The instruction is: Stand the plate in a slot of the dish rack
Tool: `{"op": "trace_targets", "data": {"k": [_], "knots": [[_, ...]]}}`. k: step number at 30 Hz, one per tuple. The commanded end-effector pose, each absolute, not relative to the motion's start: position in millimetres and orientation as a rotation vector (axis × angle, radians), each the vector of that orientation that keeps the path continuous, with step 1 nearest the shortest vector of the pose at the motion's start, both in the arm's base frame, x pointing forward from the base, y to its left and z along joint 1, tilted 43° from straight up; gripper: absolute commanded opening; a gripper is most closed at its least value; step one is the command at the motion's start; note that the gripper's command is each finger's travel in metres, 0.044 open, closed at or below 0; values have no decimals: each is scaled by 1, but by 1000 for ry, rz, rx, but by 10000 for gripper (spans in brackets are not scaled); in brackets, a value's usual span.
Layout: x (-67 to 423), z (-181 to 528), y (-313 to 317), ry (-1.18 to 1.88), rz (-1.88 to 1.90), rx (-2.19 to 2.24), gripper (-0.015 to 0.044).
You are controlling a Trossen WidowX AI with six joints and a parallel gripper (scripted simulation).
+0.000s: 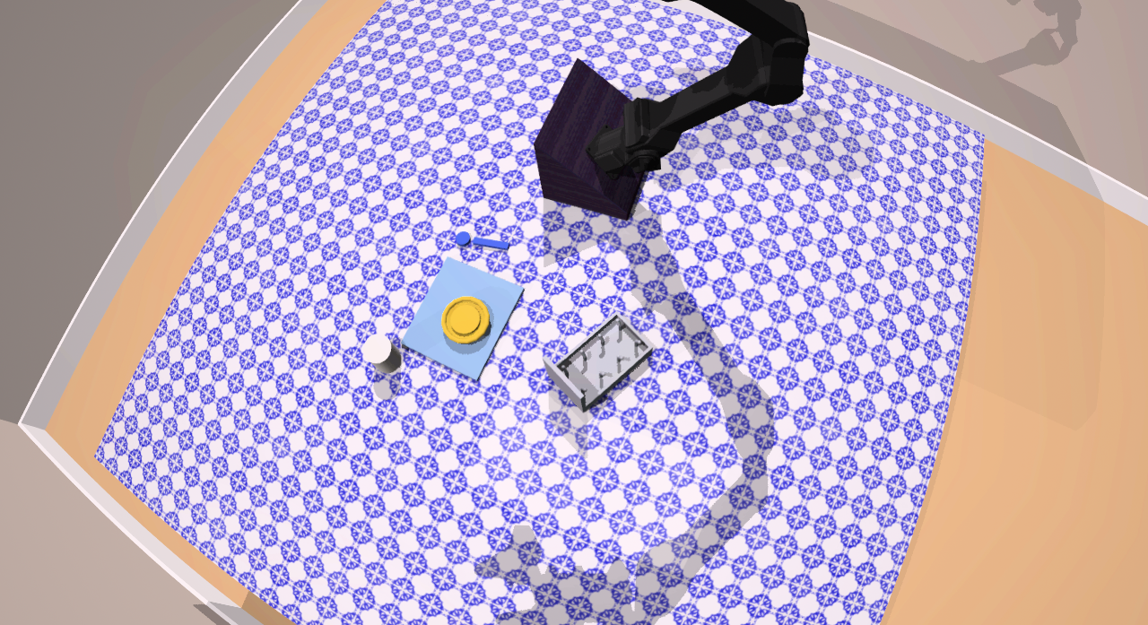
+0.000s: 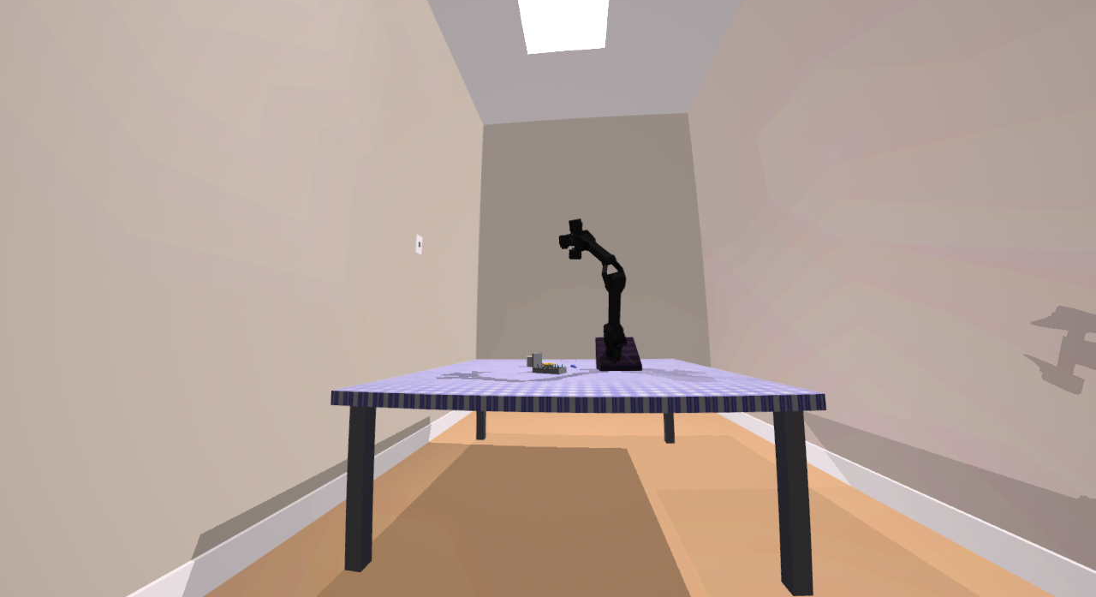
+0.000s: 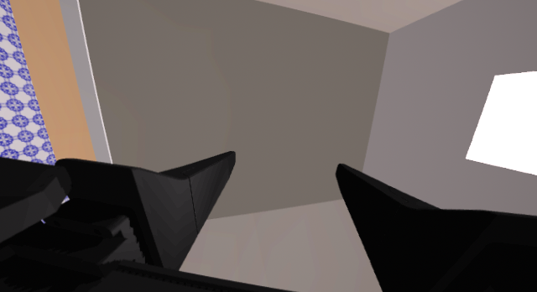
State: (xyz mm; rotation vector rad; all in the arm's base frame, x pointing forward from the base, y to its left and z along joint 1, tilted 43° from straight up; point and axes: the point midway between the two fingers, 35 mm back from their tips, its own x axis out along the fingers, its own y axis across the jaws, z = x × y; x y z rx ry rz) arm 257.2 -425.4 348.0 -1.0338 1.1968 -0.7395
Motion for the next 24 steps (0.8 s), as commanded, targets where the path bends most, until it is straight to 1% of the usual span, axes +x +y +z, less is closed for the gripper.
{"op": "trace_targets", "data": {"k": [1, 10, 24], "knots": [[276, 320, -419, 1196, -634, -986, 400], [321, 243, -386, 1210, -327, -855, 400], [353, 146, -319, 1265, 42, -539, 400]]}}
